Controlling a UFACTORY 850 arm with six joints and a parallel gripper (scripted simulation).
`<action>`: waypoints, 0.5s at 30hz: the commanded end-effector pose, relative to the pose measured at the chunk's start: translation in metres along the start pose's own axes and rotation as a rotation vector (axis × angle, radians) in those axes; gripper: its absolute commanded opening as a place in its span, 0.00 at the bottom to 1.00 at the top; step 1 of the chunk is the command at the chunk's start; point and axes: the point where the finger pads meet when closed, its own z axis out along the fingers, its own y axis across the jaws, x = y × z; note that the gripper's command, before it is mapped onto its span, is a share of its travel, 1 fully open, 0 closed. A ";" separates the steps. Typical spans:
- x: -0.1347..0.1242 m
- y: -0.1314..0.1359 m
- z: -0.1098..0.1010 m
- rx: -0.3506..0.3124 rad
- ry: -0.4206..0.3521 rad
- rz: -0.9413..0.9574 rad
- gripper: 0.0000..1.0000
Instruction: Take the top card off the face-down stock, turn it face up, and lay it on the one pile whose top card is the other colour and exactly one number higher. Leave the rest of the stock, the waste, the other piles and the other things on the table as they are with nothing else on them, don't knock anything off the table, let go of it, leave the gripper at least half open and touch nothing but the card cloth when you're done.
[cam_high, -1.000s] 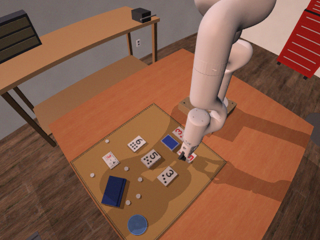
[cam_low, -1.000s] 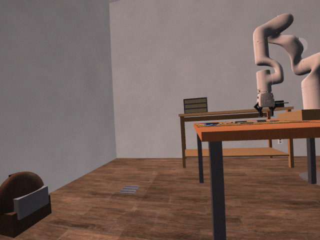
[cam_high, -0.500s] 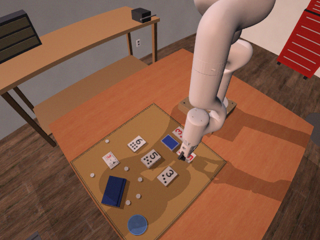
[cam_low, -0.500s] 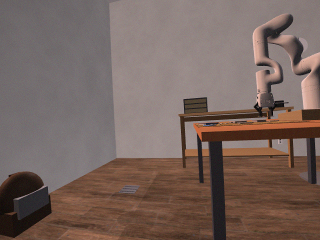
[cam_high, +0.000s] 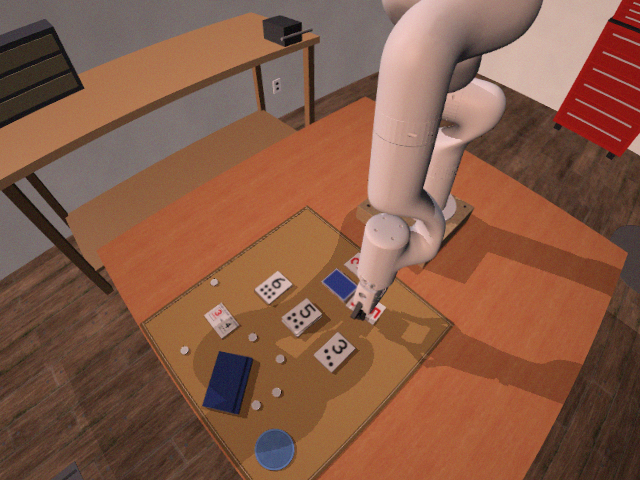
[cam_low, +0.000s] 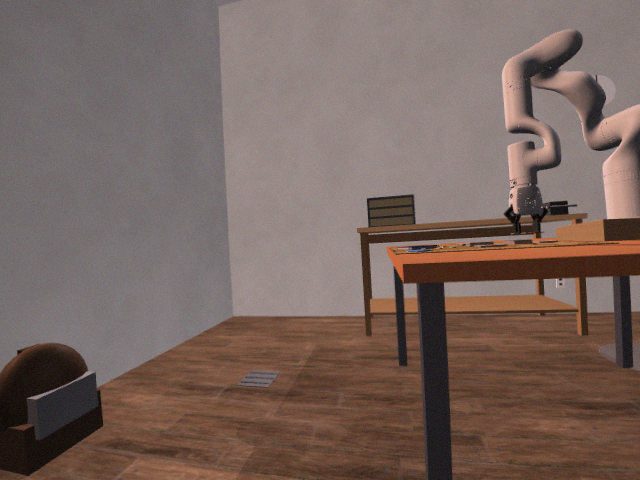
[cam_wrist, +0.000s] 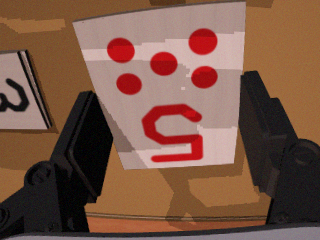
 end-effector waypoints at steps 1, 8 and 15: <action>0.009 -0.004 -0.001 0.001 0.000 -0.055 0.61; 0.028 -0.011 -0.001 0.001 0.000 -0.165 0.61; 0.044 -0.017 -0.002 0.001 0.000 -0.260 0.61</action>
